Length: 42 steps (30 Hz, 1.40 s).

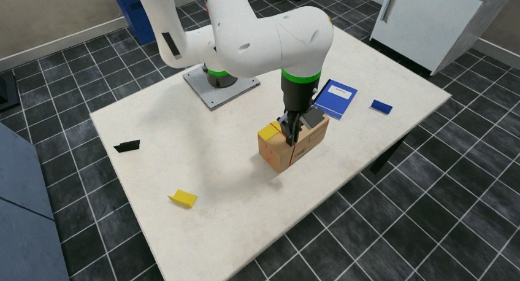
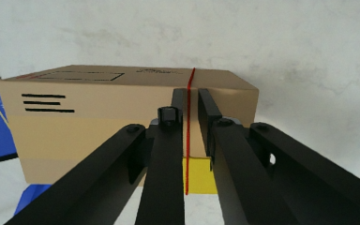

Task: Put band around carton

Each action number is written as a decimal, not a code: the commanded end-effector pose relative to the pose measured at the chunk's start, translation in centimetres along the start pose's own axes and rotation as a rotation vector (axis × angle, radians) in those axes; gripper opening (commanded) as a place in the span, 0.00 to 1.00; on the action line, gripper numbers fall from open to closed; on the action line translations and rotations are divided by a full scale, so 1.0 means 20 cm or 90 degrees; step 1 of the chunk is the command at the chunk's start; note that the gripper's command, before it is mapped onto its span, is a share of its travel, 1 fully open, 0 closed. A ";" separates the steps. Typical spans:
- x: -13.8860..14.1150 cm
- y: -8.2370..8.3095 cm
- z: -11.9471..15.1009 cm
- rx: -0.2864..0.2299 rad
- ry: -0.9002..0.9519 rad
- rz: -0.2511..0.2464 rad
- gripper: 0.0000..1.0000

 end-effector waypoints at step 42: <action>0.00 -0.02 0.00 0.001 0.000 0.000 0.18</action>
Point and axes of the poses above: the point where the finger pads meet when closed, its own y axis back along the fingers, its own x axis across the jaws, z = x × y, the point moved 10 cm from there along y, back along the fingers, and after that the axes turned 11 degrees about y, right-handed, at the moved point
